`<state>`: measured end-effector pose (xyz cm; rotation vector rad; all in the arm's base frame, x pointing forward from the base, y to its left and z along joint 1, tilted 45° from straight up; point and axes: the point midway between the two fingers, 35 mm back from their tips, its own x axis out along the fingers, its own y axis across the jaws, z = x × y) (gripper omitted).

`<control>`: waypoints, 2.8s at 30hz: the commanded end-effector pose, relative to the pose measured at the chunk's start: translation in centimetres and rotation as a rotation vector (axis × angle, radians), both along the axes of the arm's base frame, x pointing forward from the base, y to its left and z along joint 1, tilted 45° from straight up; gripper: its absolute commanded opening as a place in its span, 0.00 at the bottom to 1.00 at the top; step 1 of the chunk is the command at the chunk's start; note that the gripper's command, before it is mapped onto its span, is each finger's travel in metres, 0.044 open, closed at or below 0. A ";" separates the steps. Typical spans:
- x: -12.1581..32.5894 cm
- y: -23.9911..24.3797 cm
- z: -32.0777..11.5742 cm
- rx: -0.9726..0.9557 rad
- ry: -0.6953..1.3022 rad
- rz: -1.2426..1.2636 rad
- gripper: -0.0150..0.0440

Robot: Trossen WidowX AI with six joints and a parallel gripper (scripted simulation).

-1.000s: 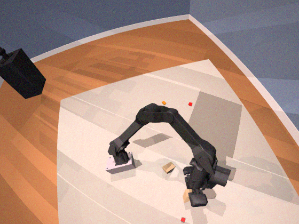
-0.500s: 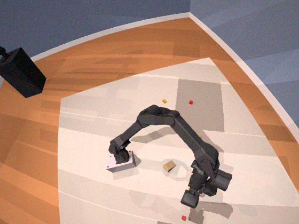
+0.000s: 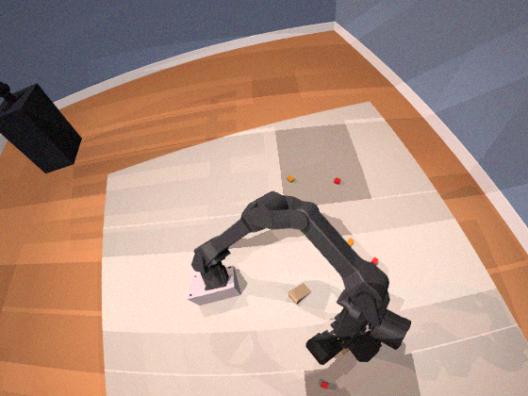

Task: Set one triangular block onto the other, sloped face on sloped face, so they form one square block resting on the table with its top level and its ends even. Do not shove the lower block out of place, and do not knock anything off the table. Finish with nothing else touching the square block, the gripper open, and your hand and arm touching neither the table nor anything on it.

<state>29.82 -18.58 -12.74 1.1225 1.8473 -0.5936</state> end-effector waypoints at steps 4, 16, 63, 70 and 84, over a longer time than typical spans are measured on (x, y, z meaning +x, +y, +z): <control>0.0 -0.4 0.1 -0.006 0.098 -0.224 0.25; 0.0 -0.7 0.1 -0.008 0.293 -0.591 0.25; 1.1 1.7 7.1 0.002 0.776 -1.293 0.25; 1.3 3.4 10.1 0.003 0.778 -1.293 0.25; 0.7 7.3 15.5 0.006 0.783 -1.290 0.25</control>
